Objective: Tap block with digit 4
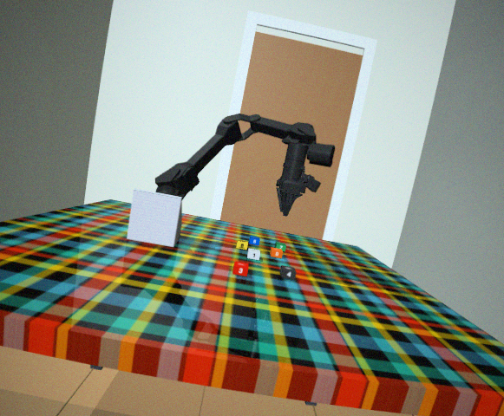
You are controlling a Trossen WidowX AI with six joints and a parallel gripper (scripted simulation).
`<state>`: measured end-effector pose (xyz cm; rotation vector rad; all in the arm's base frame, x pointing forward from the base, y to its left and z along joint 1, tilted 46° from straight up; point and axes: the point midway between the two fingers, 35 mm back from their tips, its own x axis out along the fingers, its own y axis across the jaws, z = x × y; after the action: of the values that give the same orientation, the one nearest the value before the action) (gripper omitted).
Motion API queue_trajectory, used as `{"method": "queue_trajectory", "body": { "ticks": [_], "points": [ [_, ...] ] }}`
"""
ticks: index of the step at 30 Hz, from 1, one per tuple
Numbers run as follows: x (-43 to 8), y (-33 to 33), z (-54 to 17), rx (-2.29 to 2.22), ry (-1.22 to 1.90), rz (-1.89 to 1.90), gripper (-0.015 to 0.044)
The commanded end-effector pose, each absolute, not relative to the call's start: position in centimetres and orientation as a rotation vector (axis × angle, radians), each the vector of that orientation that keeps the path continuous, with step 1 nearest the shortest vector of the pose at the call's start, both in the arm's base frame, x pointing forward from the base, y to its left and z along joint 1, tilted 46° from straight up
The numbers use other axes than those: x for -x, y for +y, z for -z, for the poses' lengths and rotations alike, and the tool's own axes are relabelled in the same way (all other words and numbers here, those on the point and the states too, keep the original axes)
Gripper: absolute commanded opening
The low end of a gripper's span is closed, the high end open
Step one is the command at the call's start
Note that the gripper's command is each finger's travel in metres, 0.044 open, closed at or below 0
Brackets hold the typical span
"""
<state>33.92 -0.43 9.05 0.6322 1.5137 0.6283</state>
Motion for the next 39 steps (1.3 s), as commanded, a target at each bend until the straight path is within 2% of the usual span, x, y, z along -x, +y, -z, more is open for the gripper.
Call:
{"method": "queue_trajectory", "body": {
  "ticks": [1, 19, 29, 39],
  "points": [
    [-33.3, -0.9, -8.4, -0.620, 1.508, -0.640, 0.0400],
    [-33.4, -1.1, -8.2, -0.619, 1.508, -0.639, 0.0400],
    [-34.1, -11.7, 2.5, -0.612, 1.507, -0.633, 0.0400],
    [-33.9, -12.3, 3.2, -0.612, 1.507, -0.634, 0.0400]
  ]
}}
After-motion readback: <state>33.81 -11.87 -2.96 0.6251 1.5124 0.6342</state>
